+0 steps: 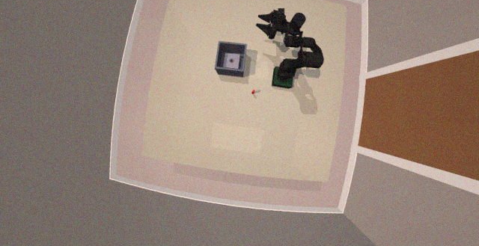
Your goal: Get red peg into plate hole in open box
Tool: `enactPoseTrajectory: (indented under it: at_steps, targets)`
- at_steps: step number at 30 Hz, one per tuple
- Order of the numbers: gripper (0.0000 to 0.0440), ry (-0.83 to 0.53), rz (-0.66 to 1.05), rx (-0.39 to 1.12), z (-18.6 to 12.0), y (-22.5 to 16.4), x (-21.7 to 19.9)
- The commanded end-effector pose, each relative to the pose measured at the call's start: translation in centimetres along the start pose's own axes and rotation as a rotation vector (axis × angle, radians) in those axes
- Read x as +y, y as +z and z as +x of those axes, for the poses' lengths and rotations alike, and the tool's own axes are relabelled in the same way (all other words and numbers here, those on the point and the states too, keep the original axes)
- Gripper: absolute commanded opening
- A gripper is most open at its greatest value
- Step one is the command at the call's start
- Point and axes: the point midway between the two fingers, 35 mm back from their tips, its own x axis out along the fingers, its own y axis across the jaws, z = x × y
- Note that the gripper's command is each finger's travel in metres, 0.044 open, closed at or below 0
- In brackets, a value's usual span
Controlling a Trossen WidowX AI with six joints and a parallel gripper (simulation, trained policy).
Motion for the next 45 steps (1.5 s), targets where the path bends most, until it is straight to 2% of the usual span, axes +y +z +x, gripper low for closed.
enactPoseTrajectory:
  at_steps: [1,3,14,28,36,45]
  targets:
    - [0.0420,0.006,0.003,0.003,0.2,0.0,0.0]
    - [0.0440,0.025,0.020,0.014,0.8,0.0,0.0]
    - [0.0440,0.177,0.170,0.088,7.1,2.3,2.6]
    - [0.0440,0.394,0.384,0.262,14.8,5.2,12.6]
    - [0.0440,0.474,0.526,0.407,16.7,5.2,19.6]
    - [0.0440,0.471,0.694,0.605,16.5,3.5,25.8]
